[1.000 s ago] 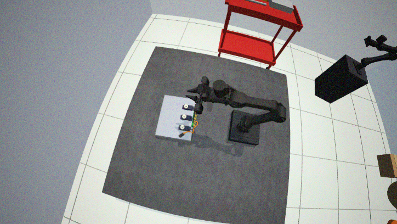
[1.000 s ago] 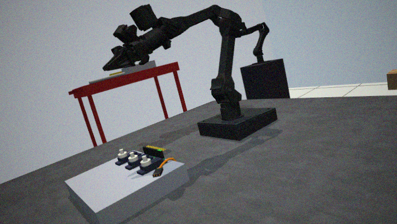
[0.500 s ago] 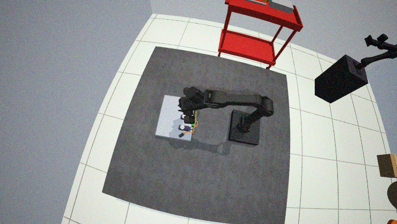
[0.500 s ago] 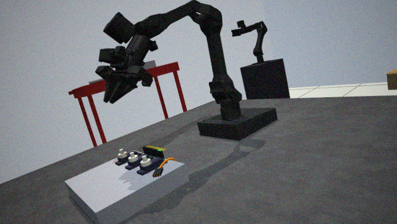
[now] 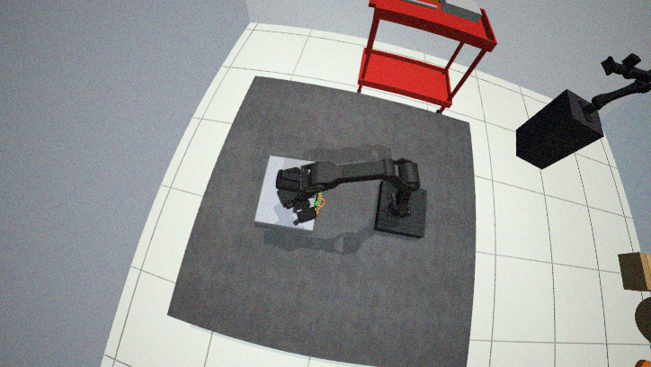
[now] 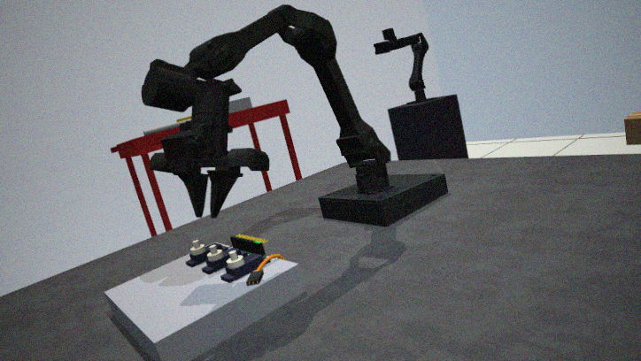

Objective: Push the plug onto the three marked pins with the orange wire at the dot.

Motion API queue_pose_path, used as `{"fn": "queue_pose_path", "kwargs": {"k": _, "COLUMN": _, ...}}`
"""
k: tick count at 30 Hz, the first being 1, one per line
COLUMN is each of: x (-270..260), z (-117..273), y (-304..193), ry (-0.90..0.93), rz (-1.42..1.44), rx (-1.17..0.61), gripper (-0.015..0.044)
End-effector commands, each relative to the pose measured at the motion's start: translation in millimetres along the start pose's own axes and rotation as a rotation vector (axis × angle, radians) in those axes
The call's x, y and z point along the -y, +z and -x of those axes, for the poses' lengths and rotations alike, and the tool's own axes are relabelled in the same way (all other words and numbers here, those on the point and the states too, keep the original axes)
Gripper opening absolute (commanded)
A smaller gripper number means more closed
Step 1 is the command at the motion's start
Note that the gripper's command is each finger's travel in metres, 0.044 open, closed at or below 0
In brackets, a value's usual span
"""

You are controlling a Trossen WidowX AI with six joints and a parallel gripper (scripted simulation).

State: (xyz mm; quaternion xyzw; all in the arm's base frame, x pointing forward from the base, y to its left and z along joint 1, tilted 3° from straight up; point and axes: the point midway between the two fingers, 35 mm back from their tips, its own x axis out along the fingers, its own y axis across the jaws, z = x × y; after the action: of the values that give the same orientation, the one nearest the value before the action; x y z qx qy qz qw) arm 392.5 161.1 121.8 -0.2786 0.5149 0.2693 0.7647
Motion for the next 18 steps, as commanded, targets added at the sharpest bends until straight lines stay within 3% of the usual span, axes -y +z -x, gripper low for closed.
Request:
{"fn": "queue_pose_path", "kwargs": {"k": 1, "x": -16, "z": -16, "y": 0, "ry": 0.056, "rz": 0.069, "rx": -0.084, "gripper": 0.0115}}
{"fn": "queue_pose_path", "kwargs": {"k": 10, "x": -56, "z": -51, "y": -10, "ry": 0.188, "rz": 0.228, "rx": -0.308, "gripper": 0.0115}}
{"fn": "queue_pose_path", "kwargs": {"k": 18, "x": -60, "z": -65, "y": -15, "ry": 0.198, "rz": 0.240, "rx": -0.324, "gripper": 0.0115}}
